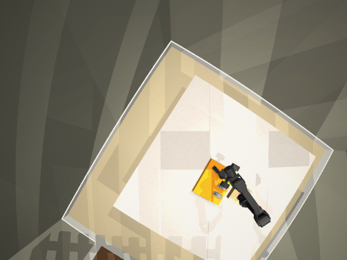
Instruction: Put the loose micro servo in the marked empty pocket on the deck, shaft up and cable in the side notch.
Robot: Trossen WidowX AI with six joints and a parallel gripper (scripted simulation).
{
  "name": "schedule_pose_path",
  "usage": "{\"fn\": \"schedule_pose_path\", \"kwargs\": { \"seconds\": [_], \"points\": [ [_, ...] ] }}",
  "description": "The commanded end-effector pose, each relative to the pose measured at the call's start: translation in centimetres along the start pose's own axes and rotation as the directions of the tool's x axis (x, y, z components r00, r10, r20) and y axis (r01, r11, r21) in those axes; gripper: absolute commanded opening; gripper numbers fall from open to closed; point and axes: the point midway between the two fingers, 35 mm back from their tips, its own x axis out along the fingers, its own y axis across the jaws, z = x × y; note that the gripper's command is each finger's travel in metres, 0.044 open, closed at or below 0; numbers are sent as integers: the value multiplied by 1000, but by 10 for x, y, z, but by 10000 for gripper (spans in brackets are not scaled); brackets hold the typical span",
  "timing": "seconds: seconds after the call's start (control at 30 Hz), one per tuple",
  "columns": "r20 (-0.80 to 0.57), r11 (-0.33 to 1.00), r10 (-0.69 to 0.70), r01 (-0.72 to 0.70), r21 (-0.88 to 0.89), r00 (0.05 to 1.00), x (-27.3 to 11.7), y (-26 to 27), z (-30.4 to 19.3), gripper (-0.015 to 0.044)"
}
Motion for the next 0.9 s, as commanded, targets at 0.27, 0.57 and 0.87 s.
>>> {"fn": "schedule_pose_path", "kwargs": {
  "seconds": [0.27,0.57,0.87],
  "points": [
    [-8,1000,10,-10,-3,1000,22,2,-2,0],
    [-8,1000,10,-10,-3,1000,31,3,-2,0],
    [-8,1000,11,-11,-3,1000,30,16,0,0]
  ]
}}
